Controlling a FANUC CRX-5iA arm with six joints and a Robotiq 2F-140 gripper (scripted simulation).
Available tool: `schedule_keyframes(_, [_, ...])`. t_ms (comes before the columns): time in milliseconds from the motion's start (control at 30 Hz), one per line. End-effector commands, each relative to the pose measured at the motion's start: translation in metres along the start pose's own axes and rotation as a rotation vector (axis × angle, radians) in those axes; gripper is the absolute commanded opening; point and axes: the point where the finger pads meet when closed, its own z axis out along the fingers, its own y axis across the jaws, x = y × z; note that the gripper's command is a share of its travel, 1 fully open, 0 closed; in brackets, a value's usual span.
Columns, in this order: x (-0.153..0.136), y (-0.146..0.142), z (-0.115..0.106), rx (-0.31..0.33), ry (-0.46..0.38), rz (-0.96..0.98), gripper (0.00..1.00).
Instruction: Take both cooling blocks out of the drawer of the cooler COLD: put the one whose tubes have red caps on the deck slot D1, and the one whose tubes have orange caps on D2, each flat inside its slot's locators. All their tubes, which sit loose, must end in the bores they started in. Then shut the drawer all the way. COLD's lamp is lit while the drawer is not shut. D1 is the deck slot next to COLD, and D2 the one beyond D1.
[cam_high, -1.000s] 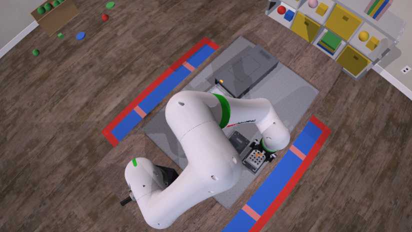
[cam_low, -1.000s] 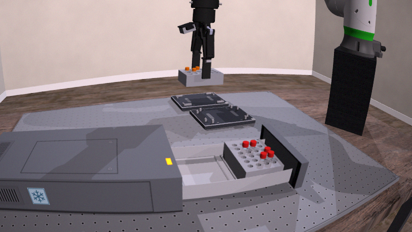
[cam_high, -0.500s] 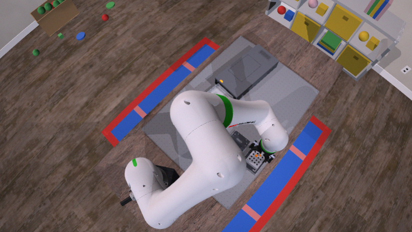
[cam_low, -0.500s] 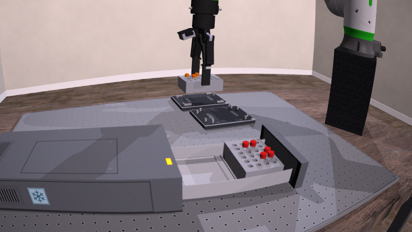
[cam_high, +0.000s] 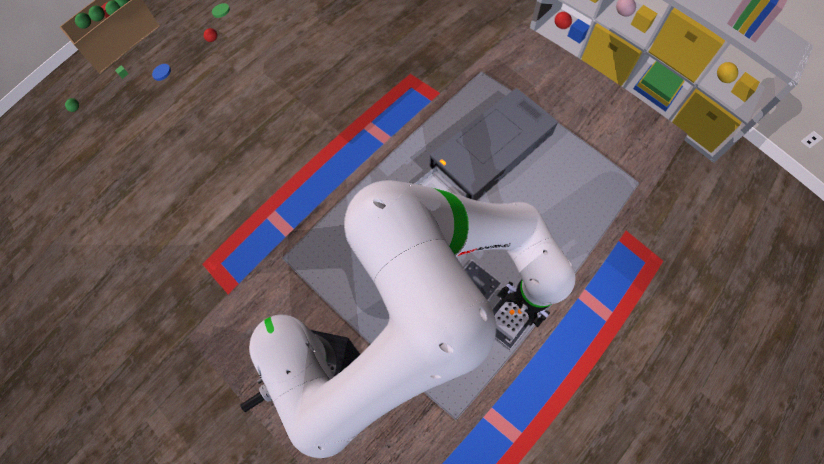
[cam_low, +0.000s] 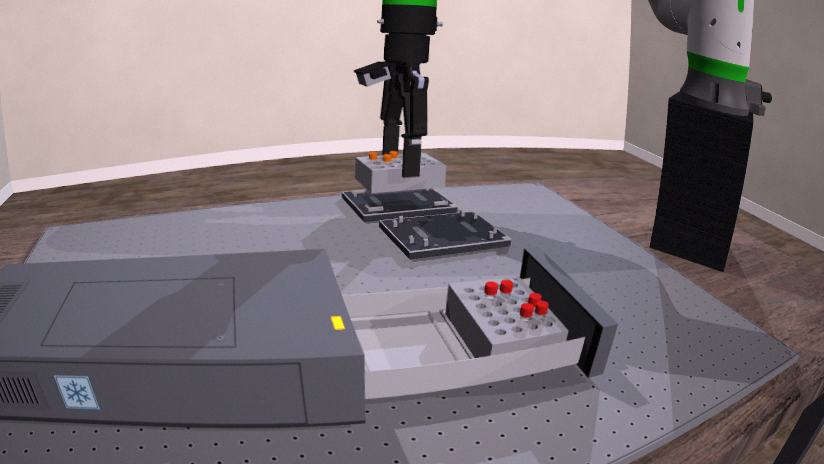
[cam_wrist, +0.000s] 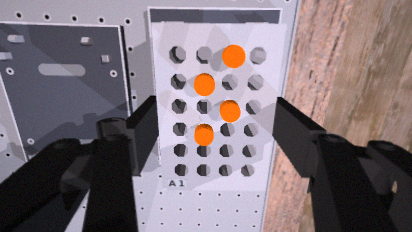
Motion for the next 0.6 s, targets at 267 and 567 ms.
schedule_keyframes(267, [0.0007, 0.0005, 0.0024, -0.001, 0.002, 0.0, 0.1])
schedule_keyframes(567, [0.0006, 0.0005, -0.004, -0.001, 0.002, 0.0, 0.1])
